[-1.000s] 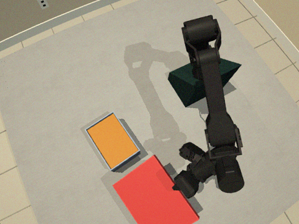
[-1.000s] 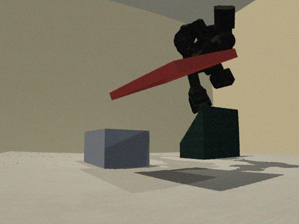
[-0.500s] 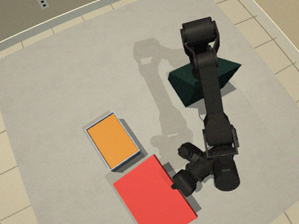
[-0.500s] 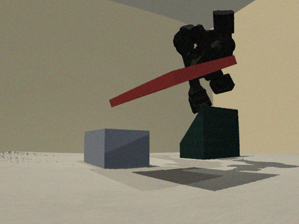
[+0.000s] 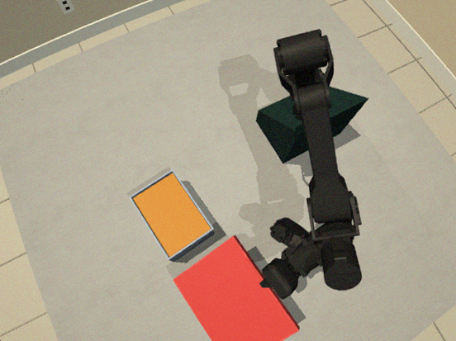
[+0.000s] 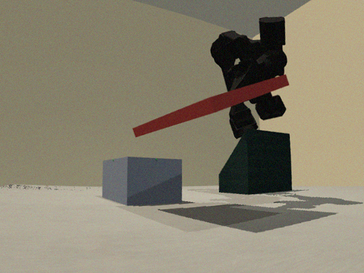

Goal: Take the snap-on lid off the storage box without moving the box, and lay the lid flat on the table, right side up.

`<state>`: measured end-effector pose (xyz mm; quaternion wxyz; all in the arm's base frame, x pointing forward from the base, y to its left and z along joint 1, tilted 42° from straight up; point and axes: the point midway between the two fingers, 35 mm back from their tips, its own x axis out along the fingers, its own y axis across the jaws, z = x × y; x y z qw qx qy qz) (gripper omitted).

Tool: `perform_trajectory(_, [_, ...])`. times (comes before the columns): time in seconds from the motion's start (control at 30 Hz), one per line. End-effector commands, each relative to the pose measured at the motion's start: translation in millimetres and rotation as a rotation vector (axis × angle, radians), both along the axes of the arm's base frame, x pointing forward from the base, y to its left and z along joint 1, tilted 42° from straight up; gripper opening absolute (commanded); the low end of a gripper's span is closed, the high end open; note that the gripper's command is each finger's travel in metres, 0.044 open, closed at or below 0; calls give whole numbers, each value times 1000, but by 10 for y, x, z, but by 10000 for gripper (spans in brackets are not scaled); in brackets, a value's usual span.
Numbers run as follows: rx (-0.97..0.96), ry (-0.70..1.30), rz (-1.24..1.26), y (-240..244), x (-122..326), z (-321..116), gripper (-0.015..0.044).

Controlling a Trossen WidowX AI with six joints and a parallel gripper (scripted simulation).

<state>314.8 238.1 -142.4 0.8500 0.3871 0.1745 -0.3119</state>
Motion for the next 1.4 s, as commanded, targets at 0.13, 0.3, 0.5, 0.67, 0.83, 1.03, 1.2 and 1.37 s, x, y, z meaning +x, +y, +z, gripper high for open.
perform_trajectory(0.13, [-5,-2,3,-46,0,-47,0])
perform_trajectory(0.3, [-5,-2,3,-72,-1,-78,0])
perform_trajectory(0.5, [-5,-3,3,-104,-2,-114,0])
perform_trajectory(0.67, [-5,-3,3,-131,-3,-145,0])
perform_trajectory(0.83, [-6,-3,3,-157,-4,-175,0])
perform_trajectory(1.03, [-6,-3,3,-189,-5,-212,0])
perform_trajectory(1.2, [-6,-3,3,-215,-6,-242,0])
perform_trajectory(1.37, [-6,-3,3,-242,-7,-273,0])
